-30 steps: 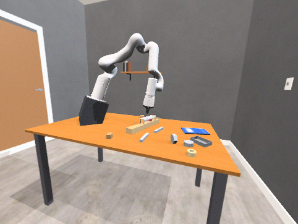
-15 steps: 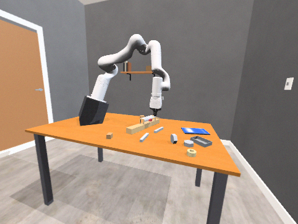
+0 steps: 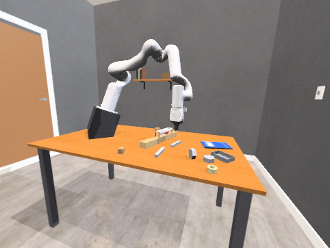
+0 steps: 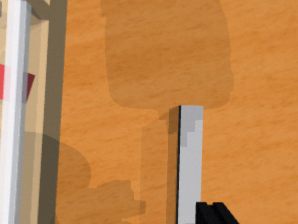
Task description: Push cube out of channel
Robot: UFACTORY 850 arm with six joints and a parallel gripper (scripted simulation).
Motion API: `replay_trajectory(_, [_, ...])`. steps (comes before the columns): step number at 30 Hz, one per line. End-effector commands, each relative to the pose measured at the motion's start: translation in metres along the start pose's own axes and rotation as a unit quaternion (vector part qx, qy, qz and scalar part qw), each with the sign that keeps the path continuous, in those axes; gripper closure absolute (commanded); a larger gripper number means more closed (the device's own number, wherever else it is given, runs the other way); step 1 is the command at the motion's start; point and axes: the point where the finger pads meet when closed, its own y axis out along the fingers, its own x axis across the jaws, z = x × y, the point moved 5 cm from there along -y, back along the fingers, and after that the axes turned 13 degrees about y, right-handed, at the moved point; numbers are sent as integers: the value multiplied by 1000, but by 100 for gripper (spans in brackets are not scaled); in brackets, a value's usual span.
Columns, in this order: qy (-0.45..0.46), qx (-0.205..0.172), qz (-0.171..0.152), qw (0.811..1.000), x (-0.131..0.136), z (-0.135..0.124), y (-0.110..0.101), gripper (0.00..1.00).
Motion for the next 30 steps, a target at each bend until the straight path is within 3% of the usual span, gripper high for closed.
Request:
replay_trajectory(1, [5, -3, 1, 1000, 5, 0, 0, 100])
replay_trajectory(26, [5, -3, 1, 1000, 5, 0, 0, 100])
replay_trajectory(27, [5, -3, 1, 1000, 5, 0, 0, 61])
replay_trajectory(30, [5, -3, 1, 1000, 5, 0, 0, 61])
